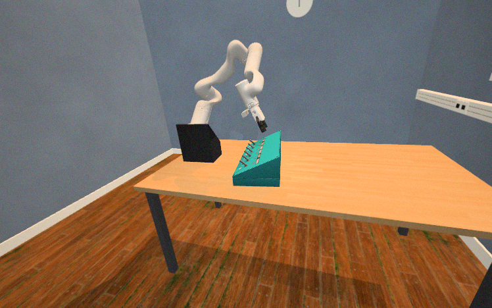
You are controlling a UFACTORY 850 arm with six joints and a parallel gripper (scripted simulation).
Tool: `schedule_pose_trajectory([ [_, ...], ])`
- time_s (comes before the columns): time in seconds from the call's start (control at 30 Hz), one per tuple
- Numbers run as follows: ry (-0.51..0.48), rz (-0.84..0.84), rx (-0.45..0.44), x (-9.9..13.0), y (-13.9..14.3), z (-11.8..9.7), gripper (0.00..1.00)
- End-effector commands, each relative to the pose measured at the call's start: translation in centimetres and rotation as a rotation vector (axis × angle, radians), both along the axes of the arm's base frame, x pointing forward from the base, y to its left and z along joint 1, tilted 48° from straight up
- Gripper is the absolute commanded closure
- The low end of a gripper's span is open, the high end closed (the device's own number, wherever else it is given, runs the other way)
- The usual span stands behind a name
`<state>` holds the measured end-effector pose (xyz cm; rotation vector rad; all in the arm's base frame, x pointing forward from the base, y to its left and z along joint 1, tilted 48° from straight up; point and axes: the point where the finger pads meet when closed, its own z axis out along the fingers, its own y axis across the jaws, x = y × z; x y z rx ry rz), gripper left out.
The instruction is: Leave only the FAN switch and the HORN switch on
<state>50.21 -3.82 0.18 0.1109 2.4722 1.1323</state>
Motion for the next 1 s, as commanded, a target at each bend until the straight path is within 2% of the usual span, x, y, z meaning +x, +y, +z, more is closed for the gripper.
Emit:
schedule_pose_trajectory([
  [0.0, -0.001, -0.001, -0.001, 0.1, -0.1, 0.0, 0.00],
  [0.5, -0.001, -0.001, -0.001, 0.3, -1.5, -1.6, 0.00],
  [0.97, -0.001, -0.001, -0.001, 0.7, -4.5, -4.9, 0.00],
])
